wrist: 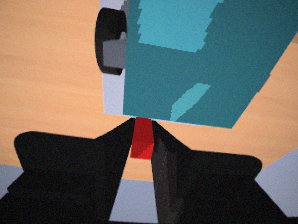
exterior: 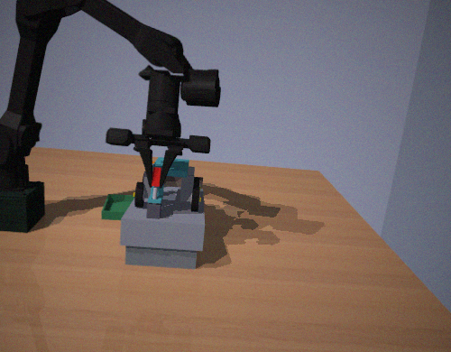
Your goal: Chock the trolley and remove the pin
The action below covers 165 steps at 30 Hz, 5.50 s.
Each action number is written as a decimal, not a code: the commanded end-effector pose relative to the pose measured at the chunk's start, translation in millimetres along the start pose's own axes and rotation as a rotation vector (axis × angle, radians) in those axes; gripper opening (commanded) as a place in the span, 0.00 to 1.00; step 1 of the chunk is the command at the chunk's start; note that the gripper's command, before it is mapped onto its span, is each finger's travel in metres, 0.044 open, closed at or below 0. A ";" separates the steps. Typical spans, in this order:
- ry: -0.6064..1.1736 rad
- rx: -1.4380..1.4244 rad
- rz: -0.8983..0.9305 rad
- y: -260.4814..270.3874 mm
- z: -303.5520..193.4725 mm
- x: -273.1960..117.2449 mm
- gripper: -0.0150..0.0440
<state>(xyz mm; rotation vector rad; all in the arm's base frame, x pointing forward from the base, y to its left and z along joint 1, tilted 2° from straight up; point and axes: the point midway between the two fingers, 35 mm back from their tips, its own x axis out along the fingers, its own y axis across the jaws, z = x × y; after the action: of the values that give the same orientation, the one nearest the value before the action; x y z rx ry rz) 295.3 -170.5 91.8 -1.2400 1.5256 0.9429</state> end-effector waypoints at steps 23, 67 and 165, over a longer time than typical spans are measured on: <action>0.003 0.000 -0.003 0.6 -2.3 -22.0 0.25; 0.006 0.000 -0.002 16.7 -36.6 -30.7 0.25; -0.024 -0.043 0.001 85.6 215.7 -61.6 0.25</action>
<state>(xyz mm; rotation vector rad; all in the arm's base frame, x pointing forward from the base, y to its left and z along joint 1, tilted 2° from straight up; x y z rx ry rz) 255.8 64.6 92.7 -1.2384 1.5062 0.9623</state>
